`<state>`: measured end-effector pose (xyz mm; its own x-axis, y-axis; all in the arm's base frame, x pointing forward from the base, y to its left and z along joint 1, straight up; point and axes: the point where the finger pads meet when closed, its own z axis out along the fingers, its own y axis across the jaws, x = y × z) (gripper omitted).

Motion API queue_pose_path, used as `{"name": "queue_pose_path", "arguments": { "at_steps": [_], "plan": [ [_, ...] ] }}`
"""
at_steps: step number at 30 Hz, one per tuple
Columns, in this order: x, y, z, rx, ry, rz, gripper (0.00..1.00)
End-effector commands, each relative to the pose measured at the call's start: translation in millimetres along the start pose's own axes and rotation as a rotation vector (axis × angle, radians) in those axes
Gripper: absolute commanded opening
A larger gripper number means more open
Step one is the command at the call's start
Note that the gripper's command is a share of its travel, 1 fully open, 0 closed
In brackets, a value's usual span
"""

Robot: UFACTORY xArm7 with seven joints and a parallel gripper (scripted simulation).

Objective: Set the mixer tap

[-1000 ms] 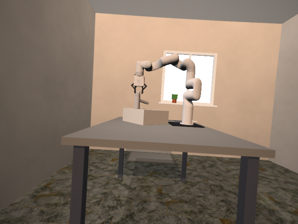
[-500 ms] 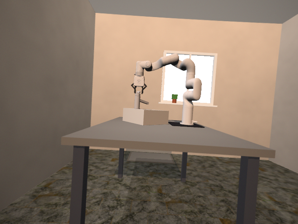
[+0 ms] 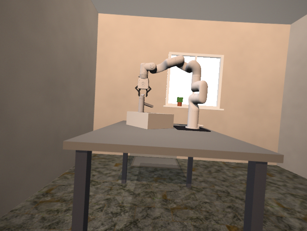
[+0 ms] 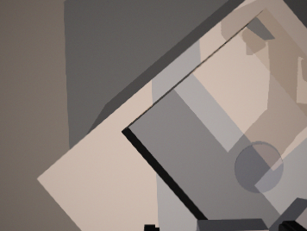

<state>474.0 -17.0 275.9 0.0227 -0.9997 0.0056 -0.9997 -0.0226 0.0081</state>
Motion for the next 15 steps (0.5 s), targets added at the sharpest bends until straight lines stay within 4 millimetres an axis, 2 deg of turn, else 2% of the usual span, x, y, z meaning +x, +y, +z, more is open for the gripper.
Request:
{"name": "queue_pose_path", "arguments": {
  "at_steps": [1, 15],
  "plan": [
    [0.1, -1.0, -3.7, 0.005, 0.000, 0.000, 0.66],
    [0.1, -0.9, -27.8, 0.005, 0.000, 0.000, 0.66]
  ]
}}
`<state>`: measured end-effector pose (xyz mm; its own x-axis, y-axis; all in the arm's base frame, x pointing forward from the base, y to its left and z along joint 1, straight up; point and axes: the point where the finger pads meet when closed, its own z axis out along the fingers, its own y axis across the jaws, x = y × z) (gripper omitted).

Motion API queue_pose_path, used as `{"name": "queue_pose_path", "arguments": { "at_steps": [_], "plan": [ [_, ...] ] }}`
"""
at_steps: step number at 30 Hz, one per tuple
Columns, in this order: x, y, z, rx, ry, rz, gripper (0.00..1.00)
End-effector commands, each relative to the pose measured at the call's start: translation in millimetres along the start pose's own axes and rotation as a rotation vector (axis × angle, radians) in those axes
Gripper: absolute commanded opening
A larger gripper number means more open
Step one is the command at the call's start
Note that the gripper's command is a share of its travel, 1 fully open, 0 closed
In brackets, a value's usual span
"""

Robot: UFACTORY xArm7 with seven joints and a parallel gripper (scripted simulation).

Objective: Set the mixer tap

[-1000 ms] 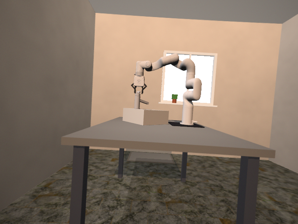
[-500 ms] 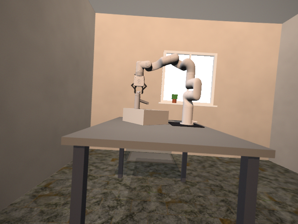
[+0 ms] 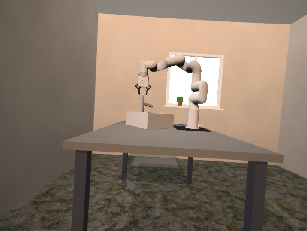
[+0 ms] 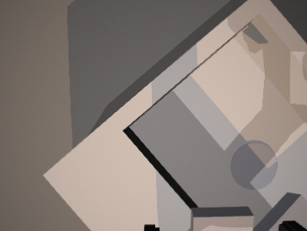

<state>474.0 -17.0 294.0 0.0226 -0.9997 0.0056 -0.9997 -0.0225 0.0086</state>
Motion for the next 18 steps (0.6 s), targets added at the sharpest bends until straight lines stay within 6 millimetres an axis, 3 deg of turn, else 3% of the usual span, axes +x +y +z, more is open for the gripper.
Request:
{"name": "queue_pose_path", "arguments": {
  "at_steps": [1, 11, 18],
  "plan": [
    [0.0, -1.0, -12.6, 0.005, 0.000, 0.000, 0.66],
    [0.0, -0.9, -40.0, 0.005, 0.000, 0.000, 0.66],
    [0.0, -0.8, -48.6, 0.005, 0.000, 0.000, 0.66]
  ]
}}
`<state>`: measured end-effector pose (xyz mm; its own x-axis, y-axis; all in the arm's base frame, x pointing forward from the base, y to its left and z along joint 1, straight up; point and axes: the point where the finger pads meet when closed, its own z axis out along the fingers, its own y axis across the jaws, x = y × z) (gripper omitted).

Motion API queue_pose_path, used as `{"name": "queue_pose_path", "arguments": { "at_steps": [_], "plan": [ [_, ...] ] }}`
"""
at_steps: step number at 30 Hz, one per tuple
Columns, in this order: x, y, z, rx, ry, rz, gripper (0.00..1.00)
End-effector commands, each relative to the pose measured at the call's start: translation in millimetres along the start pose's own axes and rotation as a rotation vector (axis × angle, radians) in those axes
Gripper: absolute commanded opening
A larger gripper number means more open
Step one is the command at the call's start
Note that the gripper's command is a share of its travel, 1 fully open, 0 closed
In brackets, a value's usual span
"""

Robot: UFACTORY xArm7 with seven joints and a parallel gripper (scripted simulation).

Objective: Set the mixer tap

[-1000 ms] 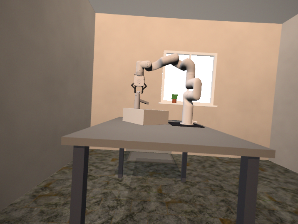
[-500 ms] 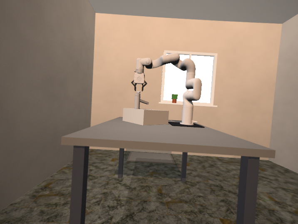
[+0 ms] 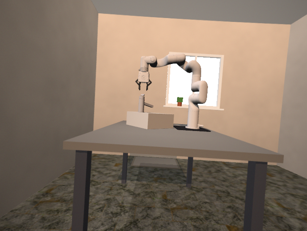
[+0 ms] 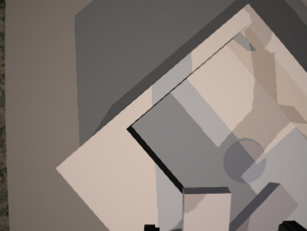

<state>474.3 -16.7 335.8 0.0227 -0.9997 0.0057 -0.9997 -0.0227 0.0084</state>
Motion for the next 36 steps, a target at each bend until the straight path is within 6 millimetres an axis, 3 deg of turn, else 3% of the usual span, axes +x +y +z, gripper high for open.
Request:
{"name": "queue_pose_path", "arguments": {
  "at_steps": [1, 12, 13, 36],
  "plan": [
    [0.1, -0.8, -8.0, 0.005, 0.000, 0.000, 0.66],
    [0.1, -0.8, -11.6, 0.005, 0.000, 0.000, 0.66],
    [0.1, -0.8, -11.6, 0.005, 0.000, 0.000, 0.00],
    [0.1, -0.8, -11.6, 0.005, 0.000, 0.000, 0.00]
  ]
}}
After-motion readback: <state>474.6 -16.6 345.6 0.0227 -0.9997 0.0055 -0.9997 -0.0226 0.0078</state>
